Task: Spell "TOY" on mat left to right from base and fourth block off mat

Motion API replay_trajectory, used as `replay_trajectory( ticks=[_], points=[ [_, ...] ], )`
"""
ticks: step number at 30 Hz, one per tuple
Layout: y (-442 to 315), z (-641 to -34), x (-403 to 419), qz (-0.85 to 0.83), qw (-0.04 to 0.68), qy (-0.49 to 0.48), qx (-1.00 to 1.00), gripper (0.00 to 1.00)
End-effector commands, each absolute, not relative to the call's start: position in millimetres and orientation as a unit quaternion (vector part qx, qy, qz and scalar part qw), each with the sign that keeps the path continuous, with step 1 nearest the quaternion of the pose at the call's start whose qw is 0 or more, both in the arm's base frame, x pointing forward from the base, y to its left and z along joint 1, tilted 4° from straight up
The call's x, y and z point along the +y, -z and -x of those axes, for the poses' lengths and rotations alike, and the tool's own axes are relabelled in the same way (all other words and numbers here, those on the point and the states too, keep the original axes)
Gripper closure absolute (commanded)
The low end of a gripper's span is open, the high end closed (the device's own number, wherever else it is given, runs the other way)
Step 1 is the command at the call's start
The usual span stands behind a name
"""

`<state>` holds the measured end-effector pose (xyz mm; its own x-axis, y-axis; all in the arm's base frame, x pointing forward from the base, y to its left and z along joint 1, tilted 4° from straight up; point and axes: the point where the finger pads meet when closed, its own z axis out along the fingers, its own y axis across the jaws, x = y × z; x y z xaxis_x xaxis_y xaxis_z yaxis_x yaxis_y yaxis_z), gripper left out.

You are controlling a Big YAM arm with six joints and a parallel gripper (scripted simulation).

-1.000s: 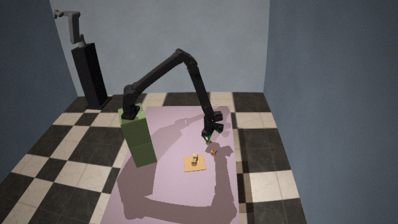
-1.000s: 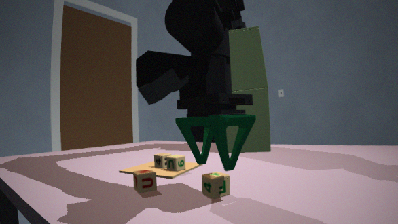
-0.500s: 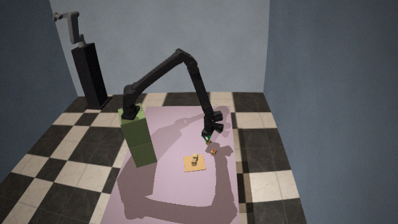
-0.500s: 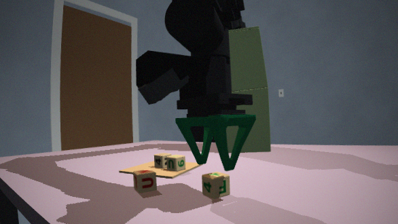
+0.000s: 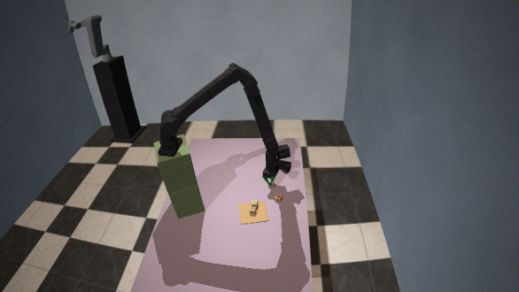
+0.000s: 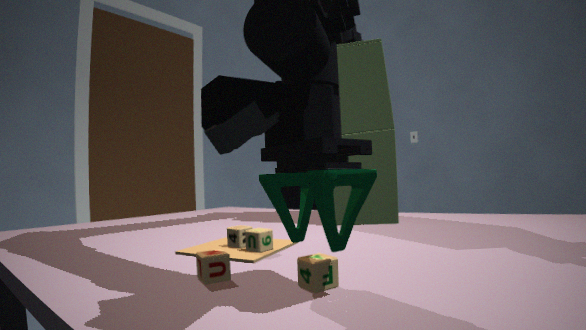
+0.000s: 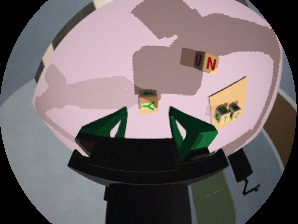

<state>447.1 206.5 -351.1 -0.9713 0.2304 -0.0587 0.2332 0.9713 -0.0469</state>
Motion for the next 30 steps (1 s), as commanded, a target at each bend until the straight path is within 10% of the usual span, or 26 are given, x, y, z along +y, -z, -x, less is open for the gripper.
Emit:
replay_trajectory(
  ticks=[1,30],
  points=[
    [357.8,-445.1,196.4,-0.120,0.026,0.029,0.992,0.36],
    [357.1,-448.5,198.1,-0.120,0.028,0.028,0.992,0.36]
  ],
)
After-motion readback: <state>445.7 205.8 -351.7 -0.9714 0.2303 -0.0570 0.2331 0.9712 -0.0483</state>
